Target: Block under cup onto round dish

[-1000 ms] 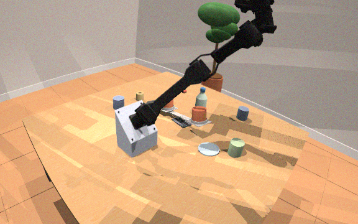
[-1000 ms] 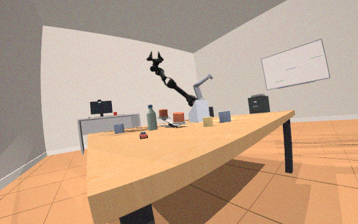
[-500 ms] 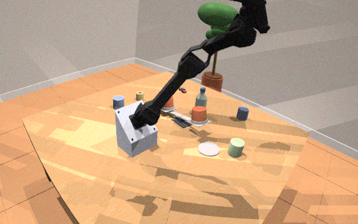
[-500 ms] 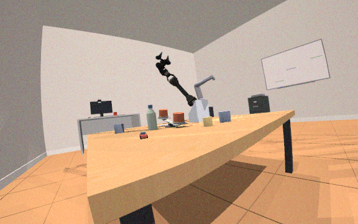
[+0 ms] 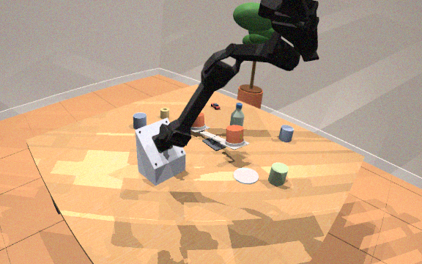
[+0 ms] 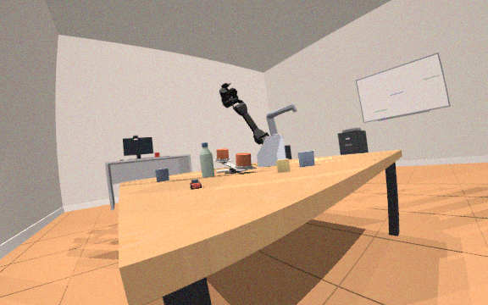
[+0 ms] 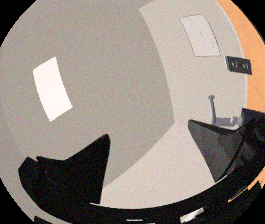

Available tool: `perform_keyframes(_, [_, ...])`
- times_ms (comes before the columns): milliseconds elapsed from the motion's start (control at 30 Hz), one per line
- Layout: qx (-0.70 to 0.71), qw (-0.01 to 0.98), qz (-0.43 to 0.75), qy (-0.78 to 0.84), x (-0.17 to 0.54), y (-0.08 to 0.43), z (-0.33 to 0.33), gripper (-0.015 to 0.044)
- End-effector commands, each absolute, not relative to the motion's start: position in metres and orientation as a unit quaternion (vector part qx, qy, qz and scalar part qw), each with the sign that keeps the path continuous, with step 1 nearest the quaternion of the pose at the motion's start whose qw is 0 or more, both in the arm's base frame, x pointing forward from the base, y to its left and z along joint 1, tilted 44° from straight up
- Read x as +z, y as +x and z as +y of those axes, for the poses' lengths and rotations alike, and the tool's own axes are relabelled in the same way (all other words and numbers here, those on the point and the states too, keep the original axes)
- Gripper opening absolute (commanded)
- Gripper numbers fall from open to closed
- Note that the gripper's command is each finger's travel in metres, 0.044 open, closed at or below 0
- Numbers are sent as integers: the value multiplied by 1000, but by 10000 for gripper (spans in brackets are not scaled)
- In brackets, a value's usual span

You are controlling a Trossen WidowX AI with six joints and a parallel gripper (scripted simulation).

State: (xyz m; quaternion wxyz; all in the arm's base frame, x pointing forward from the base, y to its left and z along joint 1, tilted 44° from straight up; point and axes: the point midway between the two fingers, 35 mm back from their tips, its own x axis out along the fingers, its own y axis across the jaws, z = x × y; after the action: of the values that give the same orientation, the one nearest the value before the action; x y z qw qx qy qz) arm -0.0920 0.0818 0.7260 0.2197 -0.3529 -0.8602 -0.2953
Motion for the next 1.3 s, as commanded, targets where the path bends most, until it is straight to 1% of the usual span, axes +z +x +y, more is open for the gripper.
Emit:
perform_keyframes(0, [-322,237,-869,-292,724,-113,44,440])
perform_keyframes(333, [-395,266,-866,-151,710,-135,-48,440])
perform_keyframes(633, [-452,307,-837,-23,687,-124,-134,440])
perform_keyframes(933, [-506,357,-779,99,651,-82,-218,440])
perform_keyframes(1267, [-554,423,-684,218,598,-5,-287,440])
